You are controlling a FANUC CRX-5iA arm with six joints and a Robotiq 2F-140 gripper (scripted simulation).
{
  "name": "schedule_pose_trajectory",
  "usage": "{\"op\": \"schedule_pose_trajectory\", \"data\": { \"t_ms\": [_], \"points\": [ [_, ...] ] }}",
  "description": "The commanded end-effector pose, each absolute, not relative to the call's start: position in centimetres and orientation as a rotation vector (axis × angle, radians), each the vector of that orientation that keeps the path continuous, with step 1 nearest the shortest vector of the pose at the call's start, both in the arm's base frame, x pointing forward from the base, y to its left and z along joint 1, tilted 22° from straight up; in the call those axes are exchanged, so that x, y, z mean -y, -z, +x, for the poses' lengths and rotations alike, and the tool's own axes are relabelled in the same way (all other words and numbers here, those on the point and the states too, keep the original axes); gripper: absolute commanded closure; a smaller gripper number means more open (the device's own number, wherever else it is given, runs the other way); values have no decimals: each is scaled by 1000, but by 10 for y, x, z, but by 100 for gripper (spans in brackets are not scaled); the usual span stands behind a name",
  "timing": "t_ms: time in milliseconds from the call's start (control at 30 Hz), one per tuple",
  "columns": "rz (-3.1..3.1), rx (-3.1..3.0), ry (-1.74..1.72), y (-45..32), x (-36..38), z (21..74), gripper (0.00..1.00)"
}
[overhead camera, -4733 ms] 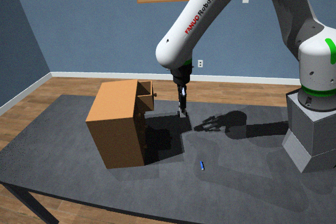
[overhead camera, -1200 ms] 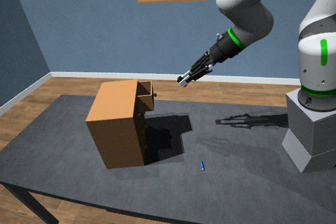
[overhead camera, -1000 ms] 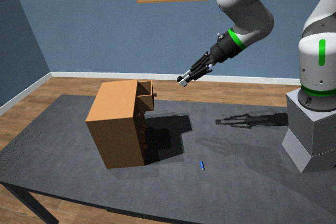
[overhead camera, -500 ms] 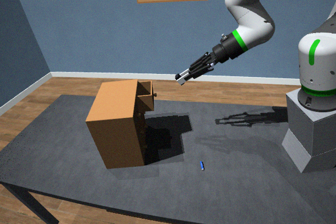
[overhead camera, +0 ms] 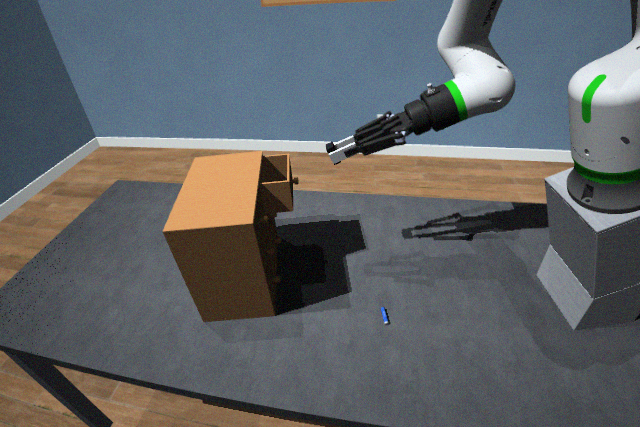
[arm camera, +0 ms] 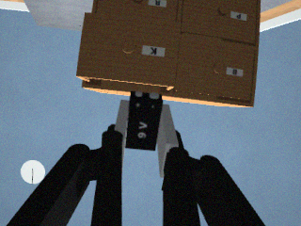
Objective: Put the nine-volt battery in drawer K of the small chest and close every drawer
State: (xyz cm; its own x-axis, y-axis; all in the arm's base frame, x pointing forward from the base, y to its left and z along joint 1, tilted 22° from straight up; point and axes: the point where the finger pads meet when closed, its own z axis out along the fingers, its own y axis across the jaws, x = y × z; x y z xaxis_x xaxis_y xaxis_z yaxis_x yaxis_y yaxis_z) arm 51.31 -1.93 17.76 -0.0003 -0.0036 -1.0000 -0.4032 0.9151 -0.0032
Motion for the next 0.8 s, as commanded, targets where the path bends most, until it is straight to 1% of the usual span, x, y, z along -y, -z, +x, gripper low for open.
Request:
{"op": "schedule_pose_trajectory", "data": {
  "t_ms": [0, 767],
  "points": [
    [-348, -1512, -344, -181, 8, 526, 86],
    [-348, -1512, -344, -210, -23, 591, 86]
  ]
}}
